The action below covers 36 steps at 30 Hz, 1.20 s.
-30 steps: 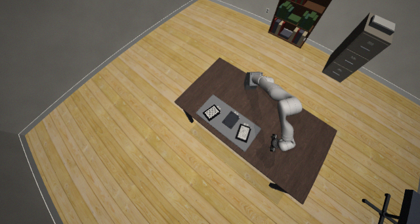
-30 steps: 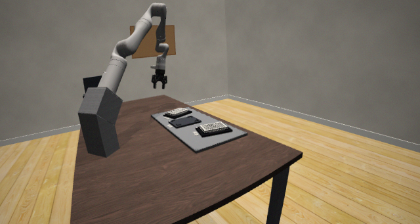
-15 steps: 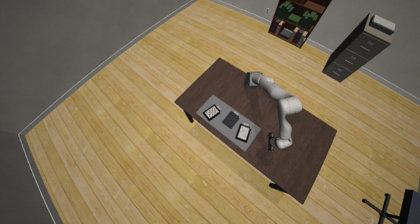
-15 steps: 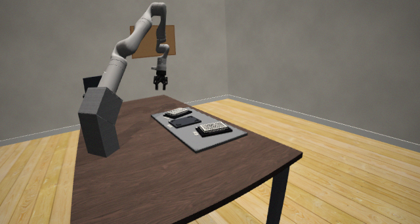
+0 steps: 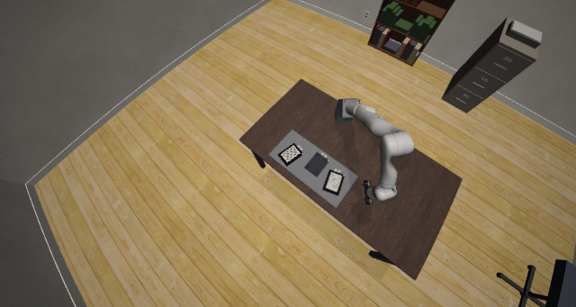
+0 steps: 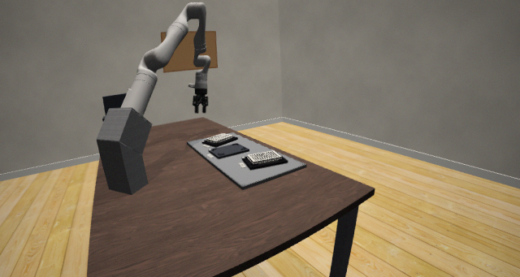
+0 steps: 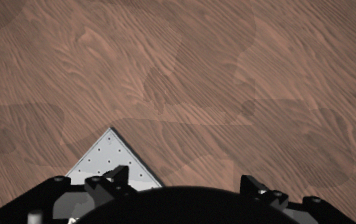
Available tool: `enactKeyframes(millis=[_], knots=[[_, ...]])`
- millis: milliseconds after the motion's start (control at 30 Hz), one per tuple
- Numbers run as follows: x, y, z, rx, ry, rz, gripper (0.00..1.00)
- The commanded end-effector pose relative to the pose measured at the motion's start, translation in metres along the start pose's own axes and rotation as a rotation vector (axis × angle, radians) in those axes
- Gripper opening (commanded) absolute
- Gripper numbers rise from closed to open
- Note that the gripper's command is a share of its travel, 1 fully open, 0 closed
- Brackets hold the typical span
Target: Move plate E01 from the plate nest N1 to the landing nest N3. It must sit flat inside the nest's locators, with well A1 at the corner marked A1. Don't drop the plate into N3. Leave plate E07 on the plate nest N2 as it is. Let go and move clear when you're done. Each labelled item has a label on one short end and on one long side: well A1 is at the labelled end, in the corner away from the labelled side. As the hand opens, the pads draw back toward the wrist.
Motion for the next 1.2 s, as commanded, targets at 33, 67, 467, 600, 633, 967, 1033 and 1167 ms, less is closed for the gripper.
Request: enactKeyframes(millis=[33, 67, 467, 600, 633, 967, 1033, 1167], knots=[[-0.002, 0.006, -0.002, 0.024, 0.004, -0.005, 1.0], [-0.002, 0.008, -0.003, 0.034, 0.006, -0.006, 1.0], [-0.01, 0.022, -0.01, 0.133, 0.02, -0.014, 1.0], [-0.013, 0.028, -0.013, 0.172, 0.026, -0.017, 1.0], [-0.014, 0.03, -0.013, 0.182, 0.028, -0.018, 1.0], [-0.021, 0.044, -0.02, 0.281, 0.042, -0.026, 1.0], [-0.021, 0.044, -0.02, 0.281, 0.042, -0.026, 1.0], [-0.024, 0.05, -0.023, 0.32, 0.048, -0.03, 1.0]])
Point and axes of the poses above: the point where the finger pads meet when closed, its own x axis back along the fingers, its own z axis across the jaws, y = z × x, the point moved 8 cm from there along x, back along the fingers, and after that the axes turned 8 degrees about -x, right-handed, at the moved point
